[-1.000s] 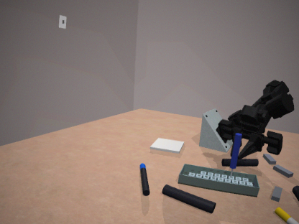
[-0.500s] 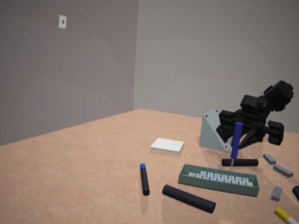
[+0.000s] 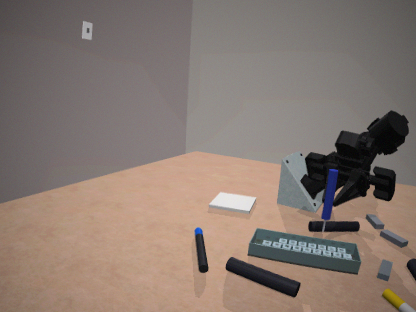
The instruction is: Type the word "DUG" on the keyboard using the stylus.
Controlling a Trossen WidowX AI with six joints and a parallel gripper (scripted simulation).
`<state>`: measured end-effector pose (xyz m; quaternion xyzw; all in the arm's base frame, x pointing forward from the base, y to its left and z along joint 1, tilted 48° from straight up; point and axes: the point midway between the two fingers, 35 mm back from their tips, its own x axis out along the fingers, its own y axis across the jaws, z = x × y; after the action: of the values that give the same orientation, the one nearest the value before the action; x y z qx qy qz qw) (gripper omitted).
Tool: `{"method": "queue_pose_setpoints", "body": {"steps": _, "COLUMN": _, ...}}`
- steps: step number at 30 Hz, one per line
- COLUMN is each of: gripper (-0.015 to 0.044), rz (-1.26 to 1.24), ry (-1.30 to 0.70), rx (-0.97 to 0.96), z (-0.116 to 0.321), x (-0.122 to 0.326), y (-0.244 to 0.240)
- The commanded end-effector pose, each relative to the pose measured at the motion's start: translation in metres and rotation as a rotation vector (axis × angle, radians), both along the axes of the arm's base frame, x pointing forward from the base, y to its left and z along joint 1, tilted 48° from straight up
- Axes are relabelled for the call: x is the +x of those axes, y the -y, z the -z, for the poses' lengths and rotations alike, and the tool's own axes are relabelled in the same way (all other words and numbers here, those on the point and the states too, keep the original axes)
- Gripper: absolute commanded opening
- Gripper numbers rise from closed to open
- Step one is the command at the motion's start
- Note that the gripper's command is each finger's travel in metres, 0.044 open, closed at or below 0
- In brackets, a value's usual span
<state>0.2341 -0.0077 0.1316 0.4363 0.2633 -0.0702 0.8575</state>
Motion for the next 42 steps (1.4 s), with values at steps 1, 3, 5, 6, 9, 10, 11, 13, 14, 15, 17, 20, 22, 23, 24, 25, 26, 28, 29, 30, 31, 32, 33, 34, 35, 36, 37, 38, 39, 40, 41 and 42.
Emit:
{"method": "queue_pose_setpoints", "body": {"steps": 1, "gripper": 0.0081, "rz": -0.003, "ry": 0.007, "rx": -0.004, "z": -0.003, "x": 0.001, "y": 0.000}}
{"method": "queue_pose_setpoints", "body": {"steps": 3, "gripper": 0.0081, "rz": -0.003, "ry": 0.007, "rx": -0.004, "z": -0.003, "x": 0.001, "y": 0.000}}
{"method": "queue_pose_setpoints", "body": {"steps": 5, "gripper": 0.0081, "rz": -0.003, "ry": 0.007, "rx": -0.004, "z": -0.003, "x": 0.001, "y": 0.000}}
{"method": "queue_pose_setpoints", "body": {"steps": 6, "gripper": 0.0081, "rz": -0.003, "ry": 0.007, "rx": -0.004, "z": -0.003, "x": 0.001, "y": 0.000}}
{"method": "queue_pose_setpoints", "body": {"steps": 9, "gripper": 0.0071, "rz": 0.000, "ry": 0.000, "rx": 0.000, "z": 0.000, "x": 0.000, "y": 0.000}}
{"method": "queue_pose_setpoints", "body": {"steps": 10, "gripper": 0.0064, "rz": 0.000, "ry": 0.000, "rx": 0.000, "z": 0.000, "x": 0.000, "y": 0.000}}
{"method": "queue_pose_setpoints", "body": {"steps": 11, "gripper": 0.0038, "rz": 0.000, "ry": 0.000, "rx": 0.000, "z": -0.001, "x": 0.000, "y": 0.000}}
{"method": "queue_pose_setpoints", "body": {"steps": 13, "gripper": 0.0000, "rz": 0.000, "ry": 0.000, "rx": -0.001, "z": -0.002, "x": 0.000, "y": -0.002}}
{"method": "queue_pose_setpoints", "body": {"steps": 14, "gripper": 0.0000, "rz": -0.001, "ry": 0.000, "rx": -0.001, "z": -0.004, "x": 0.000, "y": -0.003}}
{"method": "queue_pose_setpoints", "body": {"steps": 15, "gripper": 0.0000, "rz": -0.001, "ry": 0.000, "rx": -0.001, "z": -0.006, "x": 0.000, "y": -0.004}}
{"method": "queue_pose_setpoints", "body": {"steps": 17, "gripper": 0.0000, "rz": -0.001, "ry": 0.000, "rx": -0.002, "z": -0.010, "x": -0.001, "y": -0.008}}
{"method": "queue_pose_setpoints", "body": {"steps": 20, "gripper": 0.0000, "rz": -0.002, "ry": 0.001, "rx": -0.003, "z": -0.017, "x": -0.002, "y": -0.013}}
{"method": "queue_pose_setpoints", "body": {"steps": 22, "gripper": 0.0000, "rz": -0.003, "ry": 0.003, "rx": -0.003, "z": -0.022, "x": -0.003, "y": -0.017}}
{"method": "queue_pose_setpoints", "body": {"steps": 23, "gripper": 0.0000, "rz": -0.003, "ry": 0.003, "rx": -0.004, "z": -0.024, "x": -0.004, "y": -0.018}}
{"method": "queue_pose_setpoints", "body": {"steps": 24, "gripper": 0.0000, "rz": -0.003, "ry": 0.004, "rx": -0.004, "z": -0.027, "x": -0.004, "y": -0.020}}
{"method": "queue_pose_setpoints", "body": {"steps": 25, "gripper": 0.0000, "rz": -0.003, "ry": 0.006, "rx": -0.004, "z": -0.029, "x": -0.005, "y": -0.022}}
{"method": "queue_pose_setpoints", "body": {"steps": 26, "gripper": 0.0000, "rz": -0.004, "ry": 0.007, "rx": -0.004, "z": -0.031, "x": -0.006, "y": -0.023}}
{"method": "queue_pose_setpoints", "body": {"steps": 28, "gripper": 0.0000, "rz": -0.004, "ry": 0.007, "rx": -0.003, "z": -0.033, "x": -0.006, "y": -0.024}}
{"method": "queue_pose_setpoints", "body": {"steps": 29, "gripper": 0.0000, "rz": -0.004, "ry": 0.007, "rx": -0.003, "z": -0.033, "x": -0.006, "y": -0.024}}
{"method": "queue_pose_setpoints", "body": {"steps": 30, "gripper": 0.0000, "rz": -0.004, "ry": 0.007, "rx": -0.003, "z": -0.033, "x": -0.006, "y": -0.024}}
{"method": "queue_pose_setpoints", "body": {"steps": 31, "gripper": 0.0000, "rz": -0.004, "ry": 0.007, "rx": -0.003, "z": -0.033, "x": -0.006, "y": -0.024}}
{"method": "queue_pose_setpoints", "body": {"steps": 32, "gripper": 0.0000, "rz": -0.004, "ry": 0.007, "rx": -0.003, "z": -0.033, "x": -0.006, "y": -0.024}}
{"method": "queue_pose_setpoints", "body": {"steps": 33, "gripper": 0.0000, "rz": -0.004, "ry": 0.007, "rx": -0.003, "z": -0.033, "x": -0.006, "y": -0.024}}
{"method": "queue_pose_setpoints", "body": {"steps": 34, "gripper": 0.0000, "rz": -0.004, "ry": 0.007, "rx": -0.003, "z": -0.033, "x": -0.006, "y": -0.024}}
{"method": "queue_pose_setpoints", "body": {"steps": 35, "gripper": 0.0000, "rz": -0.004, "ry": 0.007, "rx": -0.003, "z": -0.033, "x": -0.006, "y": -0.024}}
{"method": "queue_pose_setpoints", "body": {"steps": 36, "gripper": 0.0000, "rz": -0.004, "ry": 0.007, "rx": -0.003, "z": -0.033, "x": -0.006, "y": -0.024}}
{"method": "queue_pose_setpoints", "body": {"steps": 37, "gripper": 0.0000, "rz": -0.004, "ry": 0.007, "rx": -0.003, "z": -0.033, "x": -0.006, "y": -0.024}}
{"method": "queue_pose_setpoints", "body": {"steps": 38, "gripper": 0.0000, "rz": -0.004, "ry": 0.007, "rx": -0.003, "z": -0.033, "x": -0.006, "y": -0.024}}
{"method": "queue_pose_setpoints", "body": {"steps": 39, "gripper": 0.0000, "rz": -0.004, "ry": 0.007, "rx": -0.003, "z": -0.033, "x": -0.006, "y": -0.024}}
{"method": "queue_pose_setpoints", "body": {"steps": 40, "gripper": 0.0000, "rz": -0.004, "ry": 0.007, "rx": -0.003, "z": -0.033, "x": -0.006, "y": -0.024}}
{"method": "queue_pose_setpoints", "body": {"steps": 41, "gripper": 0.0000, "rz": -0.004, "ry": 0.007, "rx": -0.003, "z": -0.033, "x": -0.006, "y": -0.024}}
{"method": "queue_pose_setpoints", "body": {"steps": 42, "gripper": 0.0000, "rz": -0.004, "ry": 0.007, "rx": -0.003, "z": -0.033, "x": -0.006, "y": -0.024}}
